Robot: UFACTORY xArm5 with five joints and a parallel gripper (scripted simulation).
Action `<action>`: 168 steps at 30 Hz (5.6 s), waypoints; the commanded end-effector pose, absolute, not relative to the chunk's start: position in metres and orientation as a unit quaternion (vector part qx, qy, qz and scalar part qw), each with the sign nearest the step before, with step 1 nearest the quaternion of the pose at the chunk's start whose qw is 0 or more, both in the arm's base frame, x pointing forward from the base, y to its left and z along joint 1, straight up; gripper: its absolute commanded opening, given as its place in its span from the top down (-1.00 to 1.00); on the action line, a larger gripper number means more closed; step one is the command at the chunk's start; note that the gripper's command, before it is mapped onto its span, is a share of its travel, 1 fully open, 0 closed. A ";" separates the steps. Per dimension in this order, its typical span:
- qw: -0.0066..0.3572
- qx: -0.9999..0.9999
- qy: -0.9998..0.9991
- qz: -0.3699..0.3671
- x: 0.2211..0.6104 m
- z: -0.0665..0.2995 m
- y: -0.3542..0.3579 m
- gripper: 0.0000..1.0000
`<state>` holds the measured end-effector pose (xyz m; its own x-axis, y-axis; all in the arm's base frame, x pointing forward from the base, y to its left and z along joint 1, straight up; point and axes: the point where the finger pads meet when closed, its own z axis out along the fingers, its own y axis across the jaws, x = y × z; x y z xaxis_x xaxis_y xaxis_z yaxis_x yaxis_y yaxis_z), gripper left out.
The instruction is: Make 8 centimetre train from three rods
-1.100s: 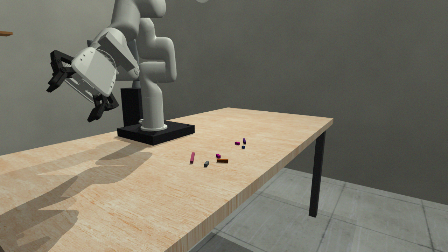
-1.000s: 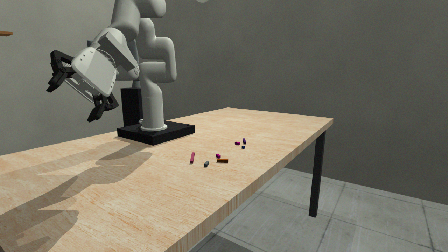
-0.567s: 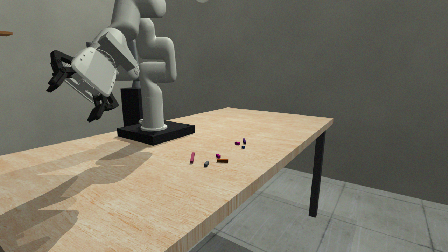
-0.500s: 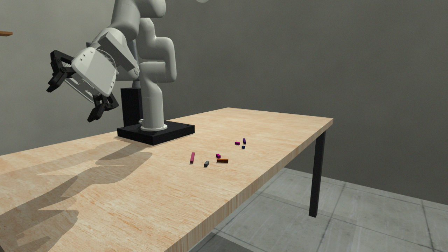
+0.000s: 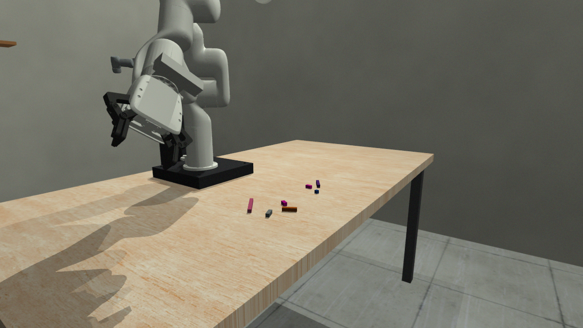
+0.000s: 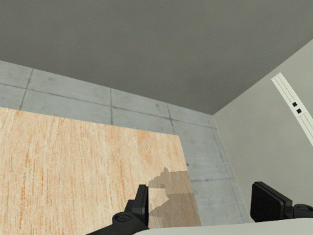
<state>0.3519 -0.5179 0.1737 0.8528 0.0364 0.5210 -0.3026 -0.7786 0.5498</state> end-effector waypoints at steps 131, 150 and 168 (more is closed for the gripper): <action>0.000 0.890 -0.456 -0.002 0.328 0.038 -0.160 -1.00; 0.000 0.945 -0.328 -0.002 0.341 0.038 -0.142 -1.00; 0.000 0.997 -0.074 -0.002 0.363 0.038 -0.106 -1.00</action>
